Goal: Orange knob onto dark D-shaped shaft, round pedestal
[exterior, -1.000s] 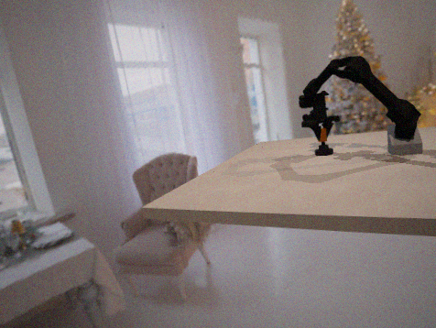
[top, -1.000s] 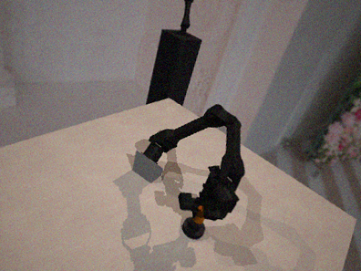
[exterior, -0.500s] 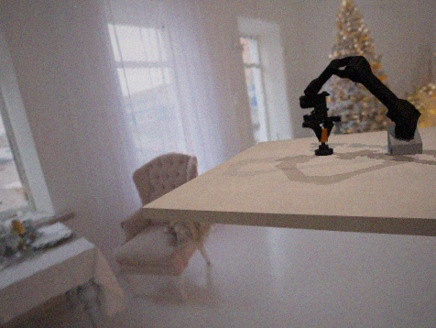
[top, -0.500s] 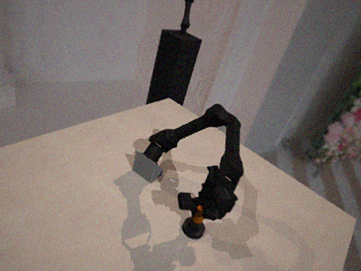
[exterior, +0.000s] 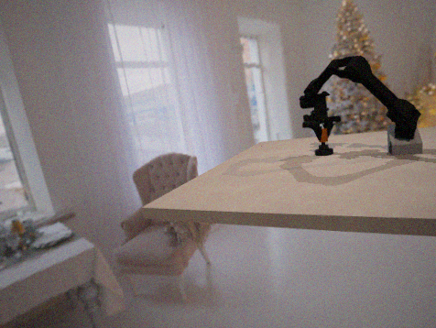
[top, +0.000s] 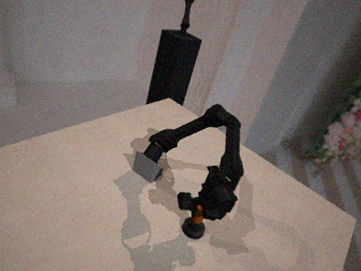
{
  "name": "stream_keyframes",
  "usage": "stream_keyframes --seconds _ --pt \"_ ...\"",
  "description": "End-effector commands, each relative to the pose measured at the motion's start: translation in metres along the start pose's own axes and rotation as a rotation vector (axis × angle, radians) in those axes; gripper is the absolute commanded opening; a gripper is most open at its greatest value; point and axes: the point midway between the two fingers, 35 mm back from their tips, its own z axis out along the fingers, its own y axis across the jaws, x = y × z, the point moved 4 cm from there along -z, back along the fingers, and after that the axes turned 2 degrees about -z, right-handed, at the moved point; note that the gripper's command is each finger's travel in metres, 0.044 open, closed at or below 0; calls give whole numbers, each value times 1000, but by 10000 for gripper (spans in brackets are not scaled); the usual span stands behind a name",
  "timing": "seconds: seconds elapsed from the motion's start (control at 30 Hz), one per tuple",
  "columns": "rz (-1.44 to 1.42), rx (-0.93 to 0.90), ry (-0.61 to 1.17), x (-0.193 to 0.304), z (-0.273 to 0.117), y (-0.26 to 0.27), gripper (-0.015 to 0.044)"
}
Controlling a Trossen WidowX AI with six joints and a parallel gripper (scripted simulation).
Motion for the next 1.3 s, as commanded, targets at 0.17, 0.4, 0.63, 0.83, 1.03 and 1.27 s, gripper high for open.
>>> stream_keyframes --seconds 0.17,0.4,0.63,0.83,1.03,1.27 --pt "168 -1 -6 -3 -5 2 0" --pt "209 -1 -6 -5 -4 3 0" --pt "209 -1 -6 -4 -2 2 0" --pt "209 -1 -6 -3 -1 2 0" --pt "209 -1 -6 1 -2 1 0" --pt "209 -1 -6 0 0 1 0"
